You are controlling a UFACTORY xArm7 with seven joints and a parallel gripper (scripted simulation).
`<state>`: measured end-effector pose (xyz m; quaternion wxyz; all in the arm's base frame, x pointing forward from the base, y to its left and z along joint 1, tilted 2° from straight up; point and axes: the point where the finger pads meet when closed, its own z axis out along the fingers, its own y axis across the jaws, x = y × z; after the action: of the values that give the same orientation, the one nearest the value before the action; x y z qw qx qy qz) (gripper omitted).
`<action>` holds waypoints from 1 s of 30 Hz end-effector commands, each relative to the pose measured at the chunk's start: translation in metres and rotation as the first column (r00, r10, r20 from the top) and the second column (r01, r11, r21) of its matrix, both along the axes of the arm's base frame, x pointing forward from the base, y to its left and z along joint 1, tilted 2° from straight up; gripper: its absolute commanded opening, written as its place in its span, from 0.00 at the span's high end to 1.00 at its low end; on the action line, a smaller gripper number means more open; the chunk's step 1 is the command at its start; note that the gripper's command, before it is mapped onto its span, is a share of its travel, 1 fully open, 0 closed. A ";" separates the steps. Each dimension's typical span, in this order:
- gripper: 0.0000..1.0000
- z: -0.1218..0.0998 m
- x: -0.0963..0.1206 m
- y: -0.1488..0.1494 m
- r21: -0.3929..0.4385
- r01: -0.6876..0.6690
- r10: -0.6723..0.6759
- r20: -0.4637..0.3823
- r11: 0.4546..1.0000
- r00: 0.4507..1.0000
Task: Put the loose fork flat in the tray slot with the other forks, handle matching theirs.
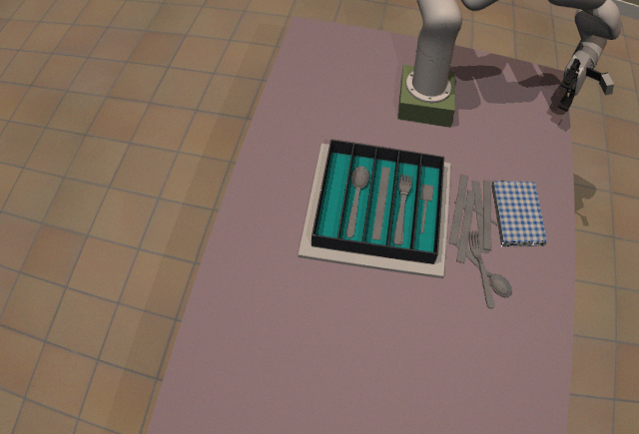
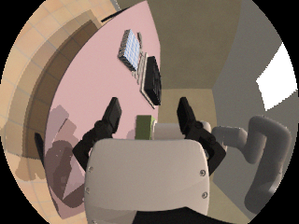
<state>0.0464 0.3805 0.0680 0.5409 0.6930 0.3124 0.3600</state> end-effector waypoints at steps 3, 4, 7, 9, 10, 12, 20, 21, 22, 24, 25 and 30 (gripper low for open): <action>0.00 0.001 0.000 0.001 0.004 0.000 0.000 -0.001 1.000 1.000; 0.00 0.001 0.000 0.001 0.004 0.000 0.000 -0.001 1.000 1.000; 0.00 0.001 0.000 0.001 0.004 0.000 0.000 -0.001 1.000 1.000; 0.00 0.001 0.000 0.001 0.004 0.000 0.000 -0.001 1.000 1.000; 0.00 0.001 0.000 0.001 0.004 0.000 0.000 -0.001 1.000 1.000; 0.00 0.001 0.000 0.001 0.004 0.000 0.000 -0.001 1.000 1.000; 0.00 0.001 0.001 0.001 0.003 0.005 -0.005 -0.004 1.000 1.000; 0.00 0.002 0.003 0.000 0.002 0.010 -0.010 -0.009 1.000 1.000; 0.00 0.003 0.006 0.000 0.000 0.020 -0.020 -0.017 1.000 1.000; 0.00 0.005 0.015 -0.002 -0.006 0.050 -0.050 -0.043 0.999 0.998; 0.00 0.006 0.021 -0.003 -0.010 0.072 -0.072 -0.062 0.997 0.995; 0.00 0.020 0.076 -0.020 -0.039 0.243 -0.245 -0.224 0.969 0.943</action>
<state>0.0782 0.3723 0.0754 0.5493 0.7218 0.3015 0.2938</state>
